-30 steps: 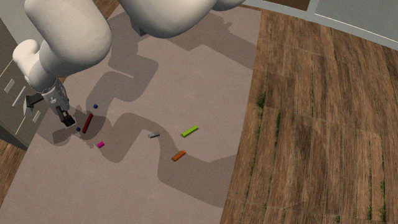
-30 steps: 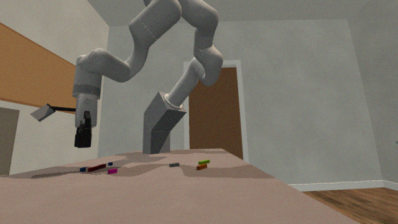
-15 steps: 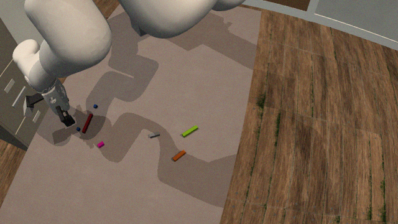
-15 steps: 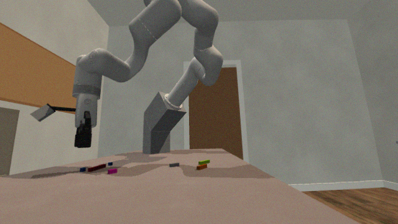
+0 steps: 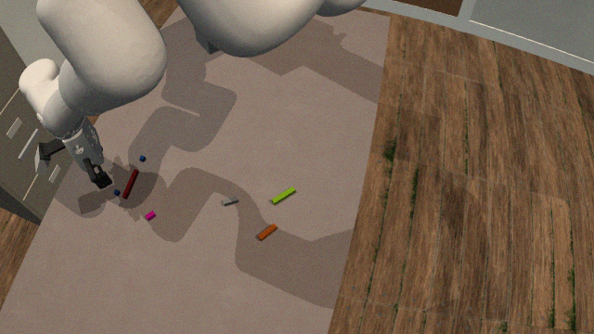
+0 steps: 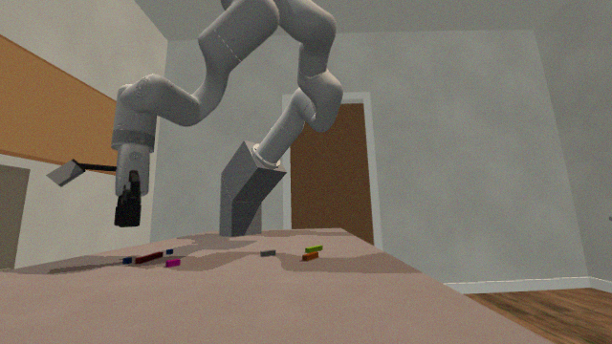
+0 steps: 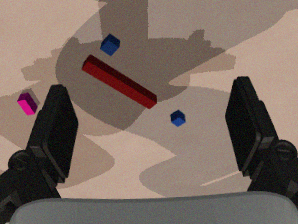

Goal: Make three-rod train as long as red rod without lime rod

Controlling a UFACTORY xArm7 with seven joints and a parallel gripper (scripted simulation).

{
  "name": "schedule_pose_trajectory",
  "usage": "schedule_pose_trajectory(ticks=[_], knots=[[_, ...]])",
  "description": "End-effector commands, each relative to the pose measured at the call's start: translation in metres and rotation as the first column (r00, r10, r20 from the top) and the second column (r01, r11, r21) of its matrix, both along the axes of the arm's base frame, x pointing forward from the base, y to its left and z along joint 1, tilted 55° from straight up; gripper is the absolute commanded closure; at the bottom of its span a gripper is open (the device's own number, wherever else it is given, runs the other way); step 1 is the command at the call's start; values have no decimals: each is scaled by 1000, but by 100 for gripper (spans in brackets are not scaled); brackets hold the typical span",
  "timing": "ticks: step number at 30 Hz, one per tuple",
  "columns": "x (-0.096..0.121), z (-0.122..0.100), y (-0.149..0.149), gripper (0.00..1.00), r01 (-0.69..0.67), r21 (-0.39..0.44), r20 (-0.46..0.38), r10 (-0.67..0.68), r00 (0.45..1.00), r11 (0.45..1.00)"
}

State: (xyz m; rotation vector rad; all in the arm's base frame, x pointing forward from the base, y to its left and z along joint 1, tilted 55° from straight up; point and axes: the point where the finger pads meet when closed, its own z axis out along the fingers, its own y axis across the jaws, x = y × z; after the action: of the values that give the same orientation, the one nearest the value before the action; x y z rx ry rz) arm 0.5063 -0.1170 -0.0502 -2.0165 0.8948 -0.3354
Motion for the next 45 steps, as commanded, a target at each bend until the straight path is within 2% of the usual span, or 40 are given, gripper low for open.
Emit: schedule_pose_trajectory(ticks=[1,10,18,25,27,29,34,42,44,45], knots=[[0,0,-3,0,3,-4,1,-3,1000,1000],[-4,6,5,0,-39,-44,45,41,998,998],[-20,26,32,0,-169,-200,184,206,961,965],[-33,43,54,0,-250,-335,274,348,897,909],[-33,43,54,0,-250,-335,274,348,897,909],[-40,51,66,0,-282,-406,310,421,852,869],[-48,62,81,0,-311,-492,345,510,788,813],[-64,81,107,0,-333,-640,375,660,651,692],[-64,81,107,0,-333,-640,375,660,651,692],[-69,88,116,0,-331,-691,377,711,594,643]])
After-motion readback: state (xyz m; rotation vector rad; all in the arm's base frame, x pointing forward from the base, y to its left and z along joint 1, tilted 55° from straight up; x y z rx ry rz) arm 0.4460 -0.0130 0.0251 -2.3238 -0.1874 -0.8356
